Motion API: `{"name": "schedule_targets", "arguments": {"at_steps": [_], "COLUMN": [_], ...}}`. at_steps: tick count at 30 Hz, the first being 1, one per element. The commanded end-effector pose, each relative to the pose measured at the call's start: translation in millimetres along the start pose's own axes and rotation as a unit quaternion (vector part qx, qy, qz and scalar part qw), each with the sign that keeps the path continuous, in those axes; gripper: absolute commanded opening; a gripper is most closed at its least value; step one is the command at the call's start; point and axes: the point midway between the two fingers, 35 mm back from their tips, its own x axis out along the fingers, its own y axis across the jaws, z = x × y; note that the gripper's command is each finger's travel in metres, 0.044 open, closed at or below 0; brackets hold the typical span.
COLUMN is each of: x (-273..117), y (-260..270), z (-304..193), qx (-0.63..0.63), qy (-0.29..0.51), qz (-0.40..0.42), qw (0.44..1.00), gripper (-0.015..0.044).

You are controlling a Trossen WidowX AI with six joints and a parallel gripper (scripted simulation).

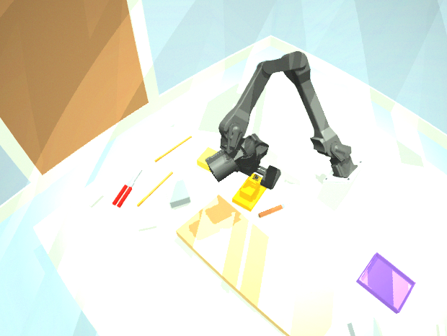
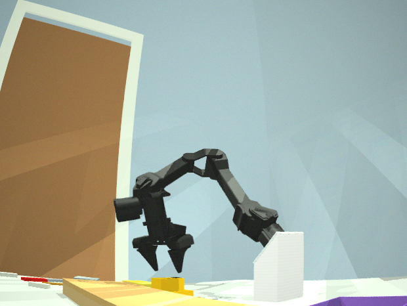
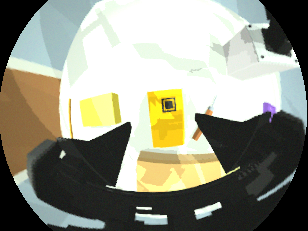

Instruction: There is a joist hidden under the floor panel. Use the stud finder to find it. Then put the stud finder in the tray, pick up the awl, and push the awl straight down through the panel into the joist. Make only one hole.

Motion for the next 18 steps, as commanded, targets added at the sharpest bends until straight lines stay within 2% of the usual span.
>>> {"name": "schedule_targets", "arguments": {"at_steps": [1,18], "x": [-1,10], "y": [-3,-12], "z": [0,-5], "qx": [0.012,0.012], "qy": [0.001,0.001], "qz": [-0.002,-0.003], "qw": [1.0,1.0], "gripper": [0.044,0.044]}}
